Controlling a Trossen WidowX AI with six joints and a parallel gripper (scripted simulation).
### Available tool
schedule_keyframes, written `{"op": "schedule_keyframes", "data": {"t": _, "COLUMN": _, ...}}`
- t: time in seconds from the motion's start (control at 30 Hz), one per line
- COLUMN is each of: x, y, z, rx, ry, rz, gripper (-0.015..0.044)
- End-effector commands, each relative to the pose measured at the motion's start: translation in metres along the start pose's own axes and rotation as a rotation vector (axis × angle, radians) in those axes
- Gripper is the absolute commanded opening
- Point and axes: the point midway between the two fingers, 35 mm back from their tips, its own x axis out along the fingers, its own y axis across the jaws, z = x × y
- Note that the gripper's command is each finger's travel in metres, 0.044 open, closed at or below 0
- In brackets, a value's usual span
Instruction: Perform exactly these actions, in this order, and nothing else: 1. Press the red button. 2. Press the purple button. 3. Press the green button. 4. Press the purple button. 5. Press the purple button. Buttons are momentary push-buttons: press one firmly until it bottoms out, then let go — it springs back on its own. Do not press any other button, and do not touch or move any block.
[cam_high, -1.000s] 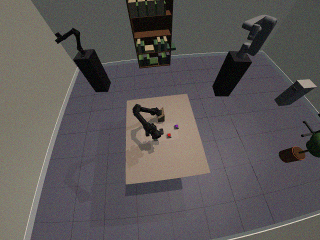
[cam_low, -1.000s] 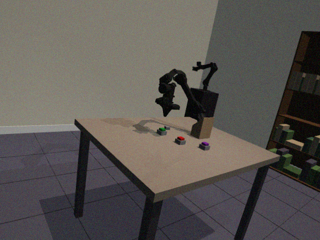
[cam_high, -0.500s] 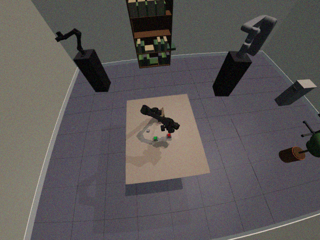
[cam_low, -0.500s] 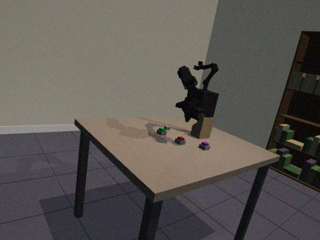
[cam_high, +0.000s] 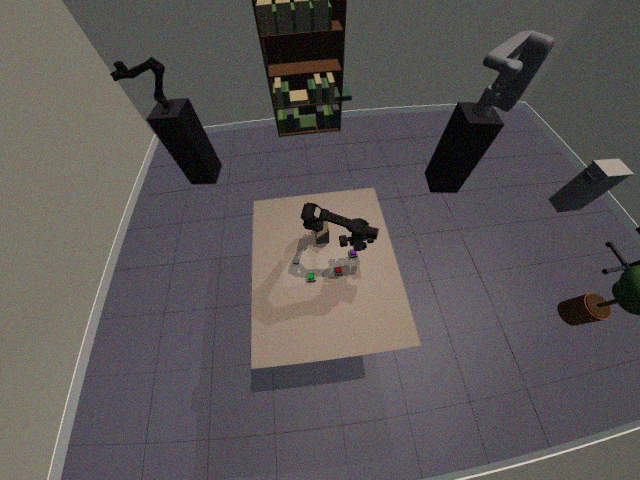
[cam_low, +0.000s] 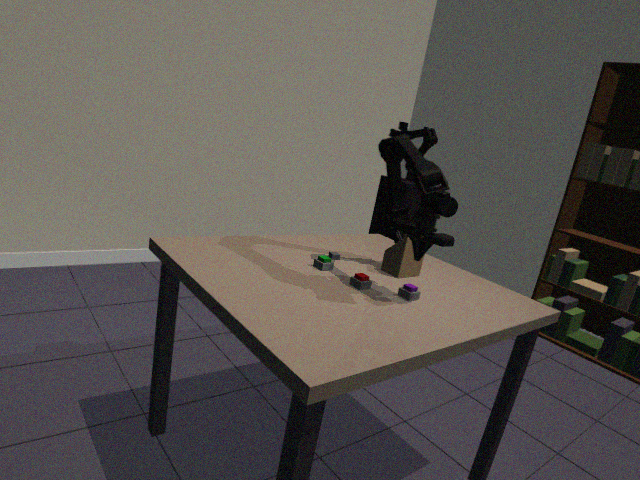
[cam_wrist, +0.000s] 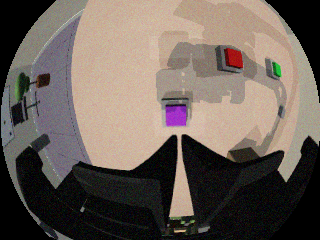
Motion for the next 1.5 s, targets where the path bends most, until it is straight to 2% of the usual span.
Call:
{"op": "schedule_keyframes", "data": {"t": 0.0, "x": 0.043, "y": 0.0, "z": -0.003, "rx": 0.005, "ry": 0.008, "rz": -0.014, "gripper": 0.002}}
{"op": "schedule_keyframes", "data": {"t": 0.07, "x": 0.057, "y": -0.002, "z": -0.004, "rx": 0.005, "ry": 0.008, "rz": -0.014, "gripper": 0.002}}
{"op": "schedule_keyframes", "data": {"t": 0.87, "x": 0.089, "y": -0.002, "z": -0.004, "rx": 0.005, "ry": 0.008, "rz": -0.015, "gripper": 0.002}}
{"op": "schedule_keyframes", "data": {"t": 1.47, "x": 0.09, "y": -0.002, "z": -0.004, "rx": 0.005, "ry": 0.008, "rz": -0.016, "gripper": 0.002}}
